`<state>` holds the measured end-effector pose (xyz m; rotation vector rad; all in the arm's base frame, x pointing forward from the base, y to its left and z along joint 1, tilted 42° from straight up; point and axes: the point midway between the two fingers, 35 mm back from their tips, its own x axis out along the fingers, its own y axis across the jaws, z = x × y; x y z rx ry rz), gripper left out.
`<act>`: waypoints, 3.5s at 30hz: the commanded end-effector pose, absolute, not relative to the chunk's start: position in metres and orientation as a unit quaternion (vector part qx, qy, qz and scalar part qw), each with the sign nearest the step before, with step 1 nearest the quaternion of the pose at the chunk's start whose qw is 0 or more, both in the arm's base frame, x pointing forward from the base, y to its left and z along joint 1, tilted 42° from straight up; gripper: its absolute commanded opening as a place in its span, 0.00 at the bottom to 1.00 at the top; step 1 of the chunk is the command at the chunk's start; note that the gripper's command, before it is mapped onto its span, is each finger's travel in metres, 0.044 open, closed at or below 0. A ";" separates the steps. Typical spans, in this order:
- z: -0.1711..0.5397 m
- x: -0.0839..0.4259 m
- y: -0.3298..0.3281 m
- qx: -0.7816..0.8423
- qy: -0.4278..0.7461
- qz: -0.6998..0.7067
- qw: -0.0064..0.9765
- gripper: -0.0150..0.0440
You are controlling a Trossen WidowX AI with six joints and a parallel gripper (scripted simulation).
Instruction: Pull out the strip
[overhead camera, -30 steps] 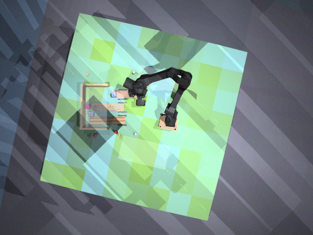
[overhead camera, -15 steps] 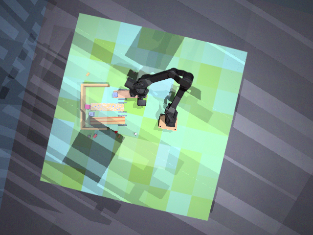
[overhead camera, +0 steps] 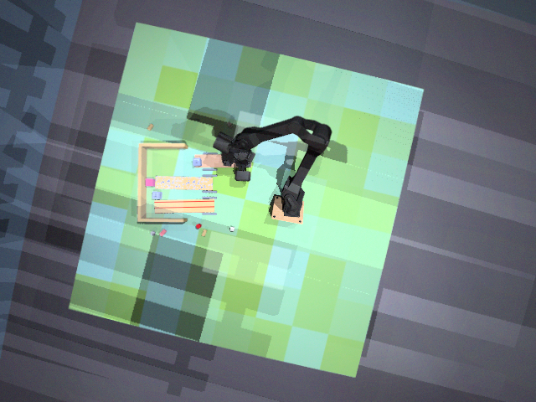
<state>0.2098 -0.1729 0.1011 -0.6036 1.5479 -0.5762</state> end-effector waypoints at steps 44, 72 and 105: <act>0.125 0.303 -0.132 -0.284 0.697 -0.222 0.620 1.00; 0.123 0.406 -0.123 -0.283 0.695 -0.223 0.623 1.00; 0.089 0.410 -0.154 -0.284 0.694 -0.224 0.623 0.68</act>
